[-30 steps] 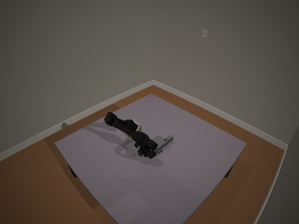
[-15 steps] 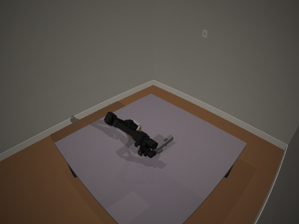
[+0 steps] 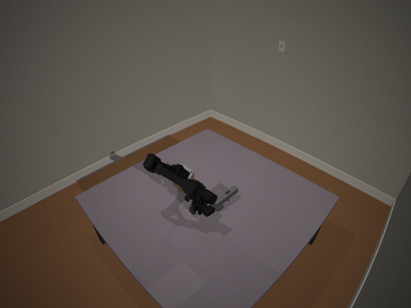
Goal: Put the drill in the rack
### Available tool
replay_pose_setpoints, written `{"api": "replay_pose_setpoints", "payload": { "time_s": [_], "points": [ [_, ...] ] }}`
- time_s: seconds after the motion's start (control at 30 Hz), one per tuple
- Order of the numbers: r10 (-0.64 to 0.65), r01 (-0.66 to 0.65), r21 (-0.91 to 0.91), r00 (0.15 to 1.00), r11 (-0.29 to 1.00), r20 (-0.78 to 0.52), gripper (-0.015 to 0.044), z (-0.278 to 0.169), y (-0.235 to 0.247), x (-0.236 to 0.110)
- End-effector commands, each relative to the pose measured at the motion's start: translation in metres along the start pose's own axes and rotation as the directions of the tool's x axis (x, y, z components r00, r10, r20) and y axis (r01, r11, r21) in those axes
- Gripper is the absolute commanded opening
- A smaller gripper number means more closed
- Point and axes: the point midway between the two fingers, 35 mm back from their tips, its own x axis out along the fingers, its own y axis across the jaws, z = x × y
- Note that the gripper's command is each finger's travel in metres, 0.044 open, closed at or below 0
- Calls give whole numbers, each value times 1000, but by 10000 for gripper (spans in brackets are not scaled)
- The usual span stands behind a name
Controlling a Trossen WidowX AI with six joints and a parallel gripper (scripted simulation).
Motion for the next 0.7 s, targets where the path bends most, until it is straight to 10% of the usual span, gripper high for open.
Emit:
{"api": "replay_pose_setpoints", "payload": {
  "time_s": [0.0, 0.67],
  "points": [
    [-5, 5, 8, 1000, 1000, -1, 0, -1, -1, -3],
    [-4, 4, 7, 1000, 1000, -1, 0, -5, 30, -3]
  ]
}}
